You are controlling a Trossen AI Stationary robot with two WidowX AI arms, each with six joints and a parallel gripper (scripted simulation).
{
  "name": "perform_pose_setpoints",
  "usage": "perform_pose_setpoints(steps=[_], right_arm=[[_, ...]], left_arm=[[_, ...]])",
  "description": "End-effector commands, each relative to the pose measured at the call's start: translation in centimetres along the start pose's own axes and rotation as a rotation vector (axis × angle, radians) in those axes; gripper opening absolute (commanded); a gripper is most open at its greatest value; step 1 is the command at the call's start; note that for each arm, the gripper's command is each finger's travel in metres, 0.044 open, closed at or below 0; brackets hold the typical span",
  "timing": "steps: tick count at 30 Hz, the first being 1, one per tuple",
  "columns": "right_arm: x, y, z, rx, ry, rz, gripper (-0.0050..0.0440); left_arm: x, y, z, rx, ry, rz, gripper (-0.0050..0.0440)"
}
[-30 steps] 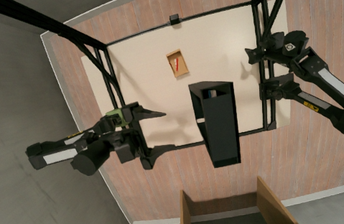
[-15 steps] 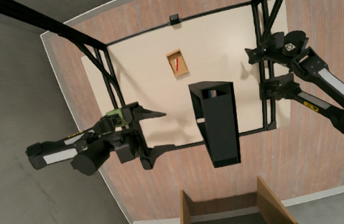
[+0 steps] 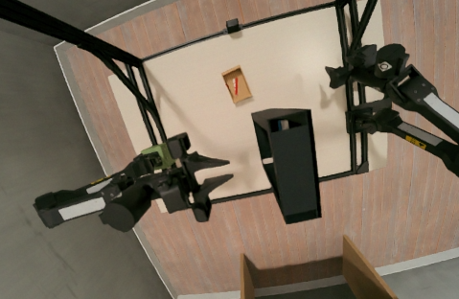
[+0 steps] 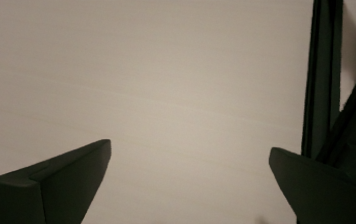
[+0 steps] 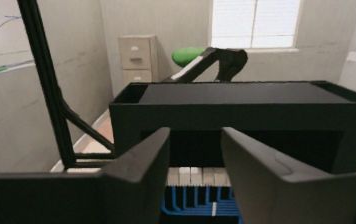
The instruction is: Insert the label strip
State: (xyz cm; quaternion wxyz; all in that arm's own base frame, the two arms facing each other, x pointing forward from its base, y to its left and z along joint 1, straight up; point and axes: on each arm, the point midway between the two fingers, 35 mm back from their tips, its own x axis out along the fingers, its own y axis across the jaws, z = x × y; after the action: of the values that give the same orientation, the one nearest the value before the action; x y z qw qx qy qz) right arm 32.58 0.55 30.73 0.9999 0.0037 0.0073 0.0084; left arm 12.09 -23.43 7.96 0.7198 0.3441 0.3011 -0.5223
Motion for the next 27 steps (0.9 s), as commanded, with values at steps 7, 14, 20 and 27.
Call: perform_pose_setpoints(steps=[7, 14, 20, 27], right_arm=[[1.4, 1.2, 0.0, 0.02, 0.057, 0.033, 0.01], [3.5, 3.1, -2.0, 0.038, 0.181, 0.079, 0.01], [4.8, 4.5, -3.5, 0.047, 0.272, 0.109, 0.01], [6.8, 7.4, -6.8, 0.061, 0.459, 0.152, 0.01]], left_arm=[[-1.7, 3.1, 1.6, -0.114, -0.083, 0.038, 0.044], [-4.1, 7.4, 1.9, -0.269, -0.167, 0.097, 0.044], [-6.2, 10.4, 1.7, -0.369, -0.231, 0.149, 0.044], [-11.5, 15.5, 0.4, -0.538, -0.366, 0.272, 0.044]])
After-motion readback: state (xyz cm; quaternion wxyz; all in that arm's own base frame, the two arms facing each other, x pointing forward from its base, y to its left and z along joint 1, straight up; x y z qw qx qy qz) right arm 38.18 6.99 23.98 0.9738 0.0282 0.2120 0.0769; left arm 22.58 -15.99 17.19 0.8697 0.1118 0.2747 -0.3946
